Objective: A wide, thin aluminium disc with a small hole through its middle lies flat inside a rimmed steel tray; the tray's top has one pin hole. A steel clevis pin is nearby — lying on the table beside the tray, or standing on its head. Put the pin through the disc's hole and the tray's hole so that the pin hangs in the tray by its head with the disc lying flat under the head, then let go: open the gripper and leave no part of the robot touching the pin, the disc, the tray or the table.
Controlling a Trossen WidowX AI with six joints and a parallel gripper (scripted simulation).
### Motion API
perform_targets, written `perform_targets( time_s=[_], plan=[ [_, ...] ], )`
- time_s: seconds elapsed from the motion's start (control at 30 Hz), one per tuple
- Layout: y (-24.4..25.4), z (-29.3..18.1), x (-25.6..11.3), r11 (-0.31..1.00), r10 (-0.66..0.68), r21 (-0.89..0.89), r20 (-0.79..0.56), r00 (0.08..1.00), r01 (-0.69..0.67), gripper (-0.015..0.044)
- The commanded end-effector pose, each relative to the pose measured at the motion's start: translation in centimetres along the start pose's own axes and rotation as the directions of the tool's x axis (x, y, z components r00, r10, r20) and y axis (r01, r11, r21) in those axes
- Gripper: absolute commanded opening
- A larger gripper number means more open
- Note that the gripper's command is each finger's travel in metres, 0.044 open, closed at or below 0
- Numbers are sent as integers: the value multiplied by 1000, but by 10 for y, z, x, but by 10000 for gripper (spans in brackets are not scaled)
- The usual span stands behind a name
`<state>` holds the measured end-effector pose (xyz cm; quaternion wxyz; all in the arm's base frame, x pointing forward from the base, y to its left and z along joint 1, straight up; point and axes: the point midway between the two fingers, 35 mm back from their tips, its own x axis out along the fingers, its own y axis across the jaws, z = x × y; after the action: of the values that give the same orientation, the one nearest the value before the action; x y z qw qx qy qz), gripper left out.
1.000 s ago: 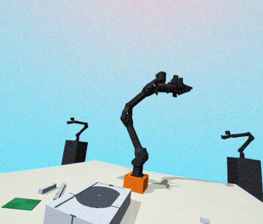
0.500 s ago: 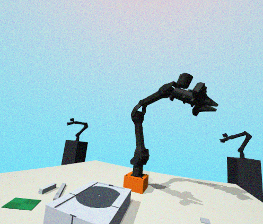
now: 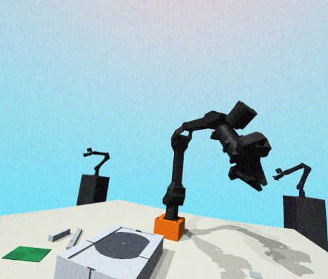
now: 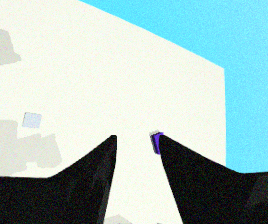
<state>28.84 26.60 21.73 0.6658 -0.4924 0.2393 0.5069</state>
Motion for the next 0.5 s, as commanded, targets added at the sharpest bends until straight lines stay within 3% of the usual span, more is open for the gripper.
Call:
perform_targets(
  time_s=[0.0, 0.3, 0.47],
  plan=[
    [5, -56, 39, 991, 96, -78, -150, 984, -109, 160],
    [41, -194, 90, 851, 372, -221, -387, 844, -476, 160],
    [45, -204, 92, 833, 394, -227, -397, 829, -504, 160]
  ],
)
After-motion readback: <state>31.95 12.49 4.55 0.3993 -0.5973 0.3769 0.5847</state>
